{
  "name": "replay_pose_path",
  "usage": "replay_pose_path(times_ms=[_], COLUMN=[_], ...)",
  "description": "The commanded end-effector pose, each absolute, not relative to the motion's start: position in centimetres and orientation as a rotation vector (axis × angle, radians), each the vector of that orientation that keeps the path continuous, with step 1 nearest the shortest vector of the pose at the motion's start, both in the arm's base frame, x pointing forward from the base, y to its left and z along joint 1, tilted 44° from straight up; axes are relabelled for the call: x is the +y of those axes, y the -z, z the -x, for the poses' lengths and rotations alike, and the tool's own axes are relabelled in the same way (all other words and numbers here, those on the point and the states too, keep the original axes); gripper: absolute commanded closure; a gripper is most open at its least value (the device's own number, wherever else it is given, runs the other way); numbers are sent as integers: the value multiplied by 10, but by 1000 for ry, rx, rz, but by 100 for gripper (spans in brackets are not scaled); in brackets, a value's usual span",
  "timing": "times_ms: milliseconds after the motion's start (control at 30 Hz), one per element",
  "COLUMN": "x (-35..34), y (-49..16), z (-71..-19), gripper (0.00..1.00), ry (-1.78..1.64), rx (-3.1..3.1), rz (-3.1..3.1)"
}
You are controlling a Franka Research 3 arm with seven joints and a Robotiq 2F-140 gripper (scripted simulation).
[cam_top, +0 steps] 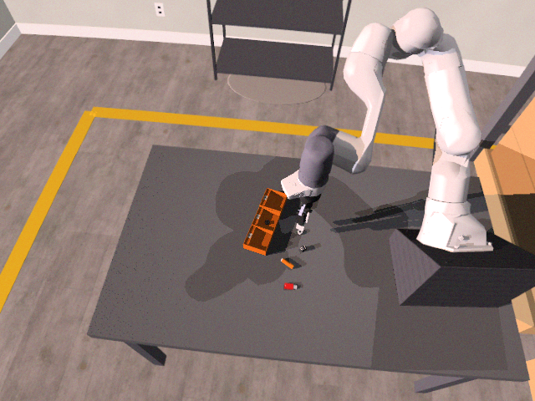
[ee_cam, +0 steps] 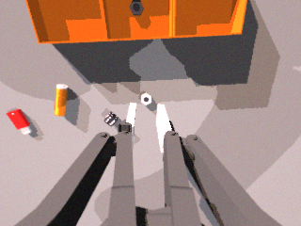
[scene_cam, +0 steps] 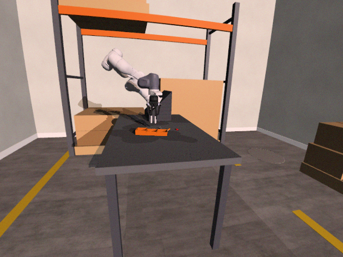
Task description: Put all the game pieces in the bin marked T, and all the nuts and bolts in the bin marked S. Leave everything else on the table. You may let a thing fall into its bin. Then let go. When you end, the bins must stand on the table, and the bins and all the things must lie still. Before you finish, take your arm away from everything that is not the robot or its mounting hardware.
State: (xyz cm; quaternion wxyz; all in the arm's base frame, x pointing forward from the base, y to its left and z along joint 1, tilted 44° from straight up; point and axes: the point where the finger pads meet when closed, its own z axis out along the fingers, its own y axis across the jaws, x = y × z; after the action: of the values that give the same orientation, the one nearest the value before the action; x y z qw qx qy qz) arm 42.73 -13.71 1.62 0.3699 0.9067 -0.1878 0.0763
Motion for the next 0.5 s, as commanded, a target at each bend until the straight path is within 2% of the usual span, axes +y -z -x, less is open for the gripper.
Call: replay_pose_path(times_ms=[0,467], x=[-142,-171], y=[-11,17], z=[-428,-431], gripper=[81,81], ry=[-200,-200], rx=[-489,-489], rz=[-2327,-2327])
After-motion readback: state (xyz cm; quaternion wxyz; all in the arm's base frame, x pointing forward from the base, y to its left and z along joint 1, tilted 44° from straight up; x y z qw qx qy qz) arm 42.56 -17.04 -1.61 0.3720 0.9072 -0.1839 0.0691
